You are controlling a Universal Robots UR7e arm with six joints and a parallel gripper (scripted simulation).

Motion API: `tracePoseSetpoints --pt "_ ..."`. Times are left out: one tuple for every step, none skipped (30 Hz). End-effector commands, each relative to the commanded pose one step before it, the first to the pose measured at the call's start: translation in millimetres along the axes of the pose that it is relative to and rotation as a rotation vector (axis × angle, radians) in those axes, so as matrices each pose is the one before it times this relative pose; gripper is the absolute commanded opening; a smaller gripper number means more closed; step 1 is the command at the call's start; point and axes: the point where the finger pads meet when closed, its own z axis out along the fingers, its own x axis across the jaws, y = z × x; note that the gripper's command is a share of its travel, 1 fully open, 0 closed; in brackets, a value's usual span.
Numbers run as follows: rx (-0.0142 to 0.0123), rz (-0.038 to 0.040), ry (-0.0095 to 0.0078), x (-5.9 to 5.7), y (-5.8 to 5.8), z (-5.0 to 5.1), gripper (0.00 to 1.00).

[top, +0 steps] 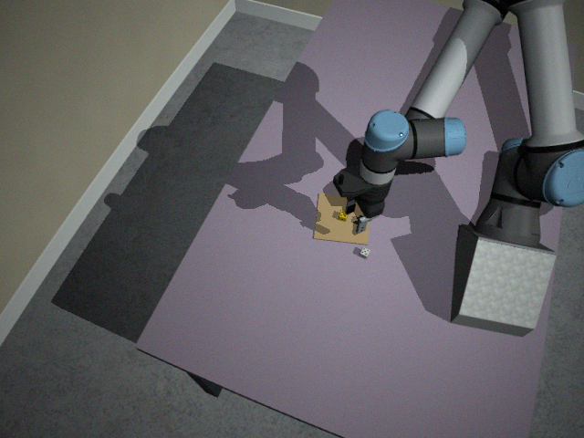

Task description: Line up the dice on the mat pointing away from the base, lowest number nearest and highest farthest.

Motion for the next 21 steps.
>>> tracePoseSetpoints --pt "0.0003 -0.15358 0.0002 -13.52 0.87 1.45 1.0" --pt "-0.0001 -0.04771 0.00005 -4.15 -0.17 0.51 1.0" --pt "-0.0001 -0.04274 0.00005 -3.7 -0.26 0.46 1.0" --pt "-0.00001 -0.00362 0.0 -0.31 -0.03 0.04 1.0" --pt "-0.00013 -0.04475 0.00006 -3.86 -0.37 0.49 1.0" --pt "-0.00014 -0.04287 0.00006 -3.67 -0.45 0.47 1.0" --pt "-0.00014 -0.04076 0.00006 -3.47 -0.51 0.45 1.0" --pt "-0.00014 -0.03542 0.00005 -2.99 -0.51 0.39 1.0" --pt "-0.00001 -0.003 0.0 -0.25 -0.05 0.03 1.0" --pt "-0.00015 -0.0359 0.00005 -3.01 -0.59 0.4 1.0" --pt "0.0 0.0 0.0 0.0 0.0 0.0 1.0" --pt "0.0 0.0 0.0 0.0 0.0 0.0 1.0" --pt "-0.00015 -0.03321 0.00004 -2.76 -0.6 0.37 1.0" --pt "-0.00015 -0.03039 0.00004 -2.51 -0.59 0.34 1.0" --pt "-0.00014 -0.02746 0.00003 -2.25 -0.58 0.31 1.0" --pt "-0.00013 -0.02447 0.00003 -1.99 -0.54 0.28 1.0" --pt "-0.00012 -0.02144 0.00002 -1.73 -0.5 0.24 1.0" --pt "-0.0001 -0.01843 0.00002 -1.48 -0.45 0.21 1.0" --pt "-0.00009 -0.01548 0.00002 -1.24 -0.39 0.18 1.0" --pt "-0.00008 -0.01263 0.00001 -1.01 -0.33 0.14 1.0" --pt "-0.00006 -0.00993 0.00001 -0.79 -0.26 0.11 1.0"
